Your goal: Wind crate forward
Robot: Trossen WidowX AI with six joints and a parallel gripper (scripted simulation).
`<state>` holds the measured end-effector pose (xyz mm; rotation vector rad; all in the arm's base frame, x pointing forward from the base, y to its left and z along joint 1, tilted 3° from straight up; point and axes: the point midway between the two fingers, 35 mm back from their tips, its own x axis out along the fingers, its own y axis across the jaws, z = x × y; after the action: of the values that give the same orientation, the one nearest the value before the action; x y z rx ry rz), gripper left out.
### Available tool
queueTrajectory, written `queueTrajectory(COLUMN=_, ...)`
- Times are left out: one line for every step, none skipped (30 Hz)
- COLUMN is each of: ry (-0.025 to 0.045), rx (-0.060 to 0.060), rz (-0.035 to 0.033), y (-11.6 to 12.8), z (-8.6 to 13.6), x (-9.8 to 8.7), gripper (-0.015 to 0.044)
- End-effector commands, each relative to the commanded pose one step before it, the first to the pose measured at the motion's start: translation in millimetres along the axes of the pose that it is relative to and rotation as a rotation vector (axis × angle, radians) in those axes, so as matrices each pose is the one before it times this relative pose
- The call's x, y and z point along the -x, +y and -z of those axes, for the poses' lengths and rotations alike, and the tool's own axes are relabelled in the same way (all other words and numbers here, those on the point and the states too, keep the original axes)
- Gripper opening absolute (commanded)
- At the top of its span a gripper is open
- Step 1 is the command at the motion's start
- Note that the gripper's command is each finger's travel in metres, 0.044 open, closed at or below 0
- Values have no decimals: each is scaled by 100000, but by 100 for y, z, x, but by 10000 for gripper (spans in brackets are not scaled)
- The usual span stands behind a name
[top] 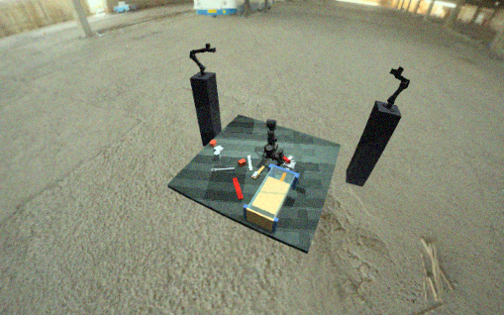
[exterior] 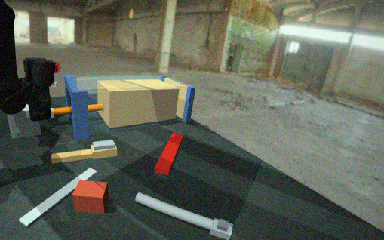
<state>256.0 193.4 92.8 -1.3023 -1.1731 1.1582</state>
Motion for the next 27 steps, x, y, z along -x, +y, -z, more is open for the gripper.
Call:
queueTrajectory(ry=-35, rx=587, rz=220, y=-20, z=94, x=-21, gripper=0)
queueTrajectory(ry=13, rx=-2, rz=-1, y=55, z=-3, x=1, gripper=0)
queueTrajectory(ry=10, rx=-1, rz=-1, y=43, z=-2, x=1, gripper=0)
queueTrajectory(ry=6, rx=-1, rz=0, y=26, z=-1, x=1, gripper=0)
queueTrajectory(ry=2, rx=0, rz=0, y=9, z=0, x=0, gripper=0)
queueTrajectory(ry=0, rx=0, rz=0, y=0, z=0, x=0, gripper=0)
queueTrajectory(ry=0, rx=0, rz=0, y=0, z=0, x=0, gripper=0)
queueTrajectory(ry=0, rx=0, rz=0, y=0, z=0, x=0, gripper=0)
queueTrajectory(ry=0, rx=0, rz=0, y=0, z=0, x=0, gripper=0)
queueTrajectory(ry=0, rx=0, rz=0, y=0, z=0, x=0, gripper=0)
queueTrajectory(ry=2, rx=0, rz=0, y=8, z=-1, x=0, gripper=0)
queueTrajectory(ry=5, rx=-1, rz=0, y=25, z=-2, x=1, gripper=0)
queueTrajectory(ry=9, rx=-1, rz=-1, y=42, z=-3, x=1, gripper=0)
queueTrajectory(ry=11, rx=-2, rz=-1, y=54, z=-4, x=1, gripper=0)
queueTrajectory(ry=9, rx=-1, rz=-1, y=41, z=-3, x=1, gripper=0)
queueTrajectory(ry=5, rx=-1, rz=0, y=25, z=-2, x=1, gripper=0)
queueTrajectory(ry=2, rx=0, rz=0, y=8, z=-1, x=0, gripper=0)
queueTrajectory(ry=0, rx=0, rz=0, y=0, z=0, x=0, gripper=0)
queueTrajectory(ry=0, rx=0, rz=0, y=0, z=0, x=0, gripper=0)
queueTrajectory(ry=0, rx=0, rz=0, y=0, z=0, x=0, gripper=0)
queueTrajectory(ry=0, rx=0, rz=0, y=0, z=0, x=0, gripper=0)
queueTrajectory(ry=0, rx=0, rz=0, y=0, z=0, x=0, gripper=0)
queueTrajectory(ry=0, rx=0, rz=0, y=0, z=0, x=0, gripper=0)
queueTrajectory(ry=0, rx=0, rz=0, y=0, z=0, x=0, gripper=0)
queueTrajectory(ry=0, rx=0, rz=0, y=0, z=0, x=0, gripper=0)
queueTrajectory(ry=0, rx=0, rz=0, y=0, z=0, x=0, gripper=0)
queueTrajectory(ry=2, rx=-1, rz=0, y=8, z=-1, x=0, gripper=0)
